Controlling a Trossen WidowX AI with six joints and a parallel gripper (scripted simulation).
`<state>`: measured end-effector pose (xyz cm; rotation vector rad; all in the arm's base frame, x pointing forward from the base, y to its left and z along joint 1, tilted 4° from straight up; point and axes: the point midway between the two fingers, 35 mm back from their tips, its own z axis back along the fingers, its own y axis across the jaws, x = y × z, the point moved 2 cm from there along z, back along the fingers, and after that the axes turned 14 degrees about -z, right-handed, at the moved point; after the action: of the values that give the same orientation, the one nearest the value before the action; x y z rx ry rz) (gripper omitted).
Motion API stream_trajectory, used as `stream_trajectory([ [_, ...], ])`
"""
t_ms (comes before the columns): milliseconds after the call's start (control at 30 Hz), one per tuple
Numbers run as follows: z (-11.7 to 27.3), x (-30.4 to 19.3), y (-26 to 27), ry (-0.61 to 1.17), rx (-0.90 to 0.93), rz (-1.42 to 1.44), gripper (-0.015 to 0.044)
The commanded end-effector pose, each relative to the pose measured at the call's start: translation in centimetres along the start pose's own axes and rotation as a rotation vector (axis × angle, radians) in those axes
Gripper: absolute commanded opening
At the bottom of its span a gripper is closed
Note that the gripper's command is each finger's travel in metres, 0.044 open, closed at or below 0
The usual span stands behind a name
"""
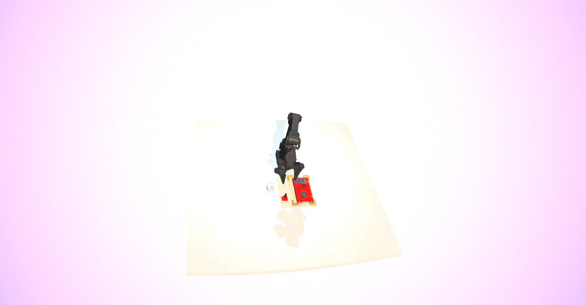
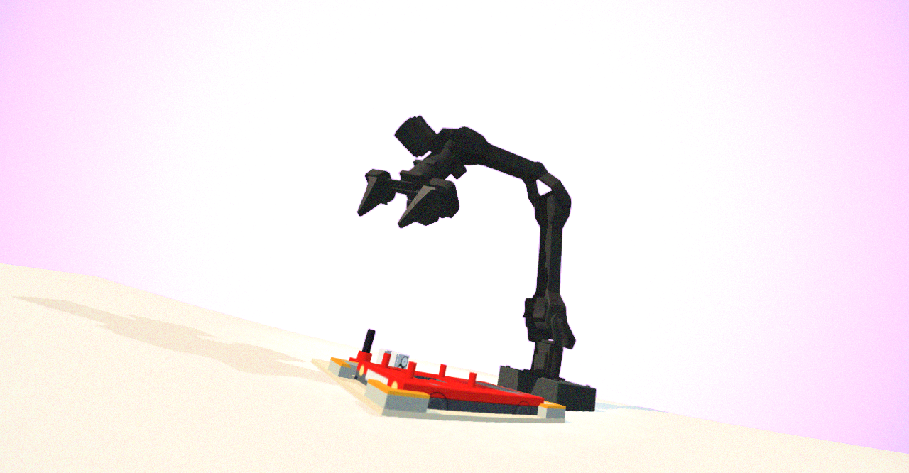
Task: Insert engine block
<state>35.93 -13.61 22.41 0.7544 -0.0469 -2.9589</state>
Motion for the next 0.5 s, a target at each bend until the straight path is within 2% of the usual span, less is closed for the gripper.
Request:
stream_trajectory([
  [0,-1.4,3.9,1.2,-0.137,0.001,-0.086,0.0440],
  [367,-2.8,13.2,3.1,-0.452,-0.021,-0.270,0.0440],
  [467,-2.8,14.4,3.3,-0.492,-0.027,-0.293,0.0440],
])
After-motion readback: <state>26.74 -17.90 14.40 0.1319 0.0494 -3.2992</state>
